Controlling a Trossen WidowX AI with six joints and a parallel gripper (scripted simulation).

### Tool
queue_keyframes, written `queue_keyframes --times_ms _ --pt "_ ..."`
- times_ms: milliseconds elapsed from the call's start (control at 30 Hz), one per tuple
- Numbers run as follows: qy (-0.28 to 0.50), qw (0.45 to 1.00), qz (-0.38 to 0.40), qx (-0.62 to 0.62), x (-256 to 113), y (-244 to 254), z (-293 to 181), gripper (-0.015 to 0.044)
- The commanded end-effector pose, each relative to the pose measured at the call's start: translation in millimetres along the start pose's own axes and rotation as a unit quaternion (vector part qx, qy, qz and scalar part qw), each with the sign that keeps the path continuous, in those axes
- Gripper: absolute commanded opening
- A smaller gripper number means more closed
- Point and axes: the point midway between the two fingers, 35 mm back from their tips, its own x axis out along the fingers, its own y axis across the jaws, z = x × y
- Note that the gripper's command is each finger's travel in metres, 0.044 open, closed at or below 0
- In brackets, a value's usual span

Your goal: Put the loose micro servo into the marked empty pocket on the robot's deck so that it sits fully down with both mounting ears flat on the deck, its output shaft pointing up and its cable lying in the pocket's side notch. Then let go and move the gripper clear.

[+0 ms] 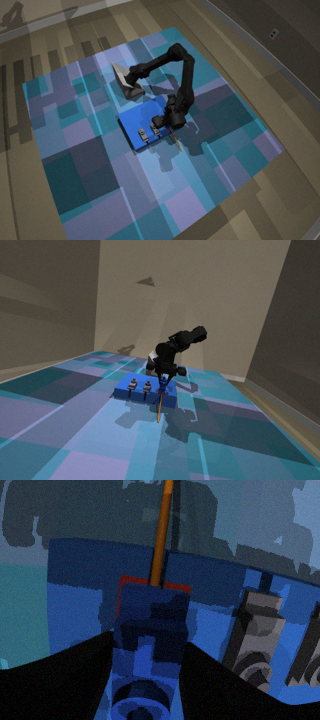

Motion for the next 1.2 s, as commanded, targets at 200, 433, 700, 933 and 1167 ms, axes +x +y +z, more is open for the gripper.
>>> queue_keyframes --times_ms 200,433,700,933,1167 --pt "-0.001 1.000 0.001 0.002 9 0 0 0.0000" --pt "-0.001 1.000 0.002 0.002 16 1 0 0.0000" --pt "-0.001 1.000 0.002 0.002 24 1 0 0.0000" --pt "-0.001 1.000 0.002 0.002 30 1 0 0.0000" --pt "-0.001 1.000 0.002 0.002 37 1 0 0.0000"
